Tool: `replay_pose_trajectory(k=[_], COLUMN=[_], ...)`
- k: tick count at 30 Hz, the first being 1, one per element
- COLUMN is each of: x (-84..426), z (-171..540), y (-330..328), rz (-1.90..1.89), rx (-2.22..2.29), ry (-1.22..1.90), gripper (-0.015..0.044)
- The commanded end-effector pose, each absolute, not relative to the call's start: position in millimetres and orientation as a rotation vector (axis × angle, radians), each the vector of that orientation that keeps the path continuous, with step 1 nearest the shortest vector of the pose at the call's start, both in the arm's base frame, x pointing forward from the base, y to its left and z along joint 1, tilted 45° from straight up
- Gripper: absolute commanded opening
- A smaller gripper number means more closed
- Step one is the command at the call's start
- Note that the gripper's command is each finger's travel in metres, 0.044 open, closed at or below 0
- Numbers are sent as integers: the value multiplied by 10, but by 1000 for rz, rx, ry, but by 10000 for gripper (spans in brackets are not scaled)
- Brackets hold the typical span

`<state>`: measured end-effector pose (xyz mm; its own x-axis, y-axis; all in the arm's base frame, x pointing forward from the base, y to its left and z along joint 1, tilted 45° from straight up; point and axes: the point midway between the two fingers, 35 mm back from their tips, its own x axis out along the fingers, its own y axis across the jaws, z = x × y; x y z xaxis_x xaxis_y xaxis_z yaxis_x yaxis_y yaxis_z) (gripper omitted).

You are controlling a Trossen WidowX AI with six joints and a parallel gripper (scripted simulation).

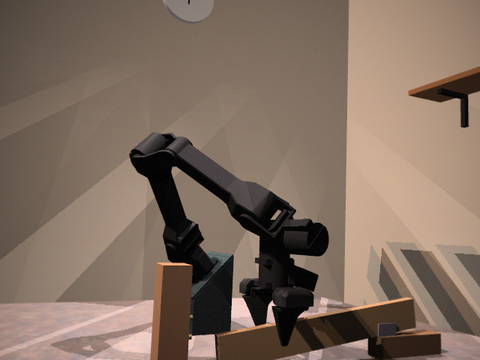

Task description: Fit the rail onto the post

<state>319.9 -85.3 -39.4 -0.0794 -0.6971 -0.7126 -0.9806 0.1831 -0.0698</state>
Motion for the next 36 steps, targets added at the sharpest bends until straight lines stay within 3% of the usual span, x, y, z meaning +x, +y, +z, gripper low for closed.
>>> replay_pose_trajectory(k=[1,12,27,36], x=[3178,3154,3154,3154], z=[-454,-555,-555,-555], y=[-908,-1013,-1013,-1013], rz=[590,588,588,588], rx=[-1581,-1582,-1582,-1582], ry=[1849,1851,1851,1851], gripper=[440,440,46,0])
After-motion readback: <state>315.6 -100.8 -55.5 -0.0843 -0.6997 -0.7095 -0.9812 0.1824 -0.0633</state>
